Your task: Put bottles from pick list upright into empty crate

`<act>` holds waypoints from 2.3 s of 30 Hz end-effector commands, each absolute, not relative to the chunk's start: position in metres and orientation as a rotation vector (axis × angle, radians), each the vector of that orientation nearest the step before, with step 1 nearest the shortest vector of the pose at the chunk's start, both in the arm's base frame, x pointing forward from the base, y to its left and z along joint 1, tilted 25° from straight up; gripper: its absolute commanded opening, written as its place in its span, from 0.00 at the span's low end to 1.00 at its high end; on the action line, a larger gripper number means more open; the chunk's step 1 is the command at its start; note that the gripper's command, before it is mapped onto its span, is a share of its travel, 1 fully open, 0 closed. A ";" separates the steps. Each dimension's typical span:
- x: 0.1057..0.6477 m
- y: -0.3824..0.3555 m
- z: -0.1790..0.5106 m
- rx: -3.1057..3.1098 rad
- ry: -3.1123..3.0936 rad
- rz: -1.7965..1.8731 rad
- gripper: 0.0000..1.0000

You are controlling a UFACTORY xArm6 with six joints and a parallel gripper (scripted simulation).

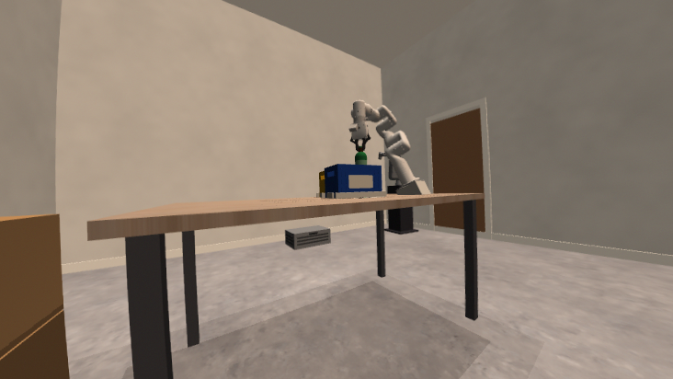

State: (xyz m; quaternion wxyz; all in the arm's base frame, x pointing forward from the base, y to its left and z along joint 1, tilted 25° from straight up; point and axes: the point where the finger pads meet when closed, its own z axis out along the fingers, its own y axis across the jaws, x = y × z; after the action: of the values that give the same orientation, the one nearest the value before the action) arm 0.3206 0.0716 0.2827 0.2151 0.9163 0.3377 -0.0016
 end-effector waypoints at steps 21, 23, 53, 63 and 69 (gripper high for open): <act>0.325 0.063 0.263 2.541 0.936 0.001 0.00; 0.325 0.062 0.261 2.541 0.936 0.001 0.00; 0.329 0.052 0.238 2.541 0.936 0.001 0.00; 0.330 0.049 0.231 2.541 0.936 0.001 0.00; 0.331 0.047 0.225 2.541 0.936 0.001 0.00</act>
State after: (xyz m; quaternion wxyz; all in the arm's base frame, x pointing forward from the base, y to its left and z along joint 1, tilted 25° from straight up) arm 0.3293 0.0476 0.2274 0.2151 0.9163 0.3377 -0.0016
